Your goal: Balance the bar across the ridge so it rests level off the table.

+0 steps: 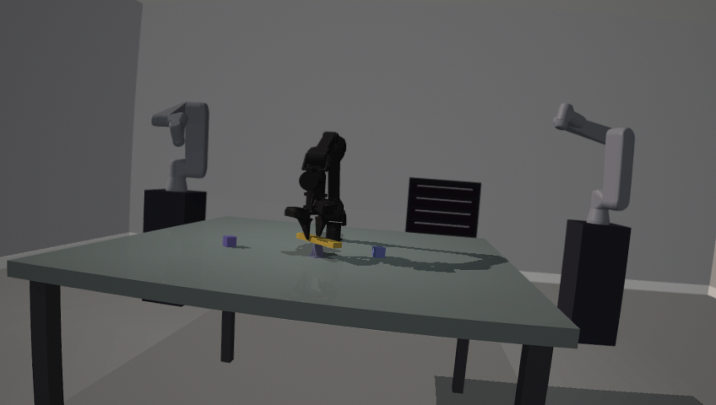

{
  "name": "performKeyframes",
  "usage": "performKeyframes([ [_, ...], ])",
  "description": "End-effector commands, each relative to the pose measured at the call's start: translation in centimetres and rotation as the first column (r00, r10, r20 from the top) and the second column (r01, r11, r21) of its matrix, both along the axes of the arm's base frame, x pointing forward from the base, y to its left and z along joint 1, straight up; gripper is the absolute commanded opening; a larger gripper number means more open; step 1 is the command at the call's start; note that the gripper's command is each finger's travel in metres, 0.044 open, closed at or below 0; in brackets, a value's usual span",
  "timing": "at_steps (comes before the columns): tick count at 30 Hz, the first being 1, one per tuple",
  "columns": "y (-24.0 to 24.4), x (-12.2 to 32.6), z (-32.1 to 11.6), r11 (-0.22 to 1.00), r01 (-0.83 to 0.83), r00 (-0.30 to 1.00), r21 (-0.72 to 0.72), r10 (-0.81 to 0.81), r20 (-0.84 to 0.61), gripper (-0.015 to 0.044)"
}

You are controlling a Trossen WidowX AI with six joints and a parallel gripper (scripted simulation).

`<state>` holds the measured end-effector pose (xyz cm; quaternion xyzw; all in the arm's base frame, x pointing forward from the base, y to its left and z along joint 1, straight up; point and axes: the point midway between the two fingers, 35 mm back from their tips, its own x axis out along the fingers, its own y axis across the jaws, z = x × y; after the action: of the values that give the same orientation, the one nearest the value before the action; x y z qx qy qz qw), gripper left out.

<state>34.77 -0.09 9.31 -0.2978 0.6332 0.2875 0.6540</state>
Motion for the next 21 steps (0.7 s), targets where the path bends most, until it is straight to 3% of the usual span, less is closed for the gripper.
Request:
performKeyframes([
  [1, 0.01, -0.01, -0.02, 1.000, 0.000, 1.000, 0.000, 0.000, -0.001, 0.0185],
  [9, 0.01, -0.01, -0.02, 1.000, 0.000, 1.000, 0.000, 0.000, -0.001, 0.0185],
  [18, 0.01, -0.01, -0.02, 1.000, 0.000, 1.000, 0.000, 0.000, -0.001, 0.0421],
  [21, 0.01, -0.01, -0.02, 1.000, 0.000, 1.000, 0.000, 0.000, -0.001, 0.0440],
])
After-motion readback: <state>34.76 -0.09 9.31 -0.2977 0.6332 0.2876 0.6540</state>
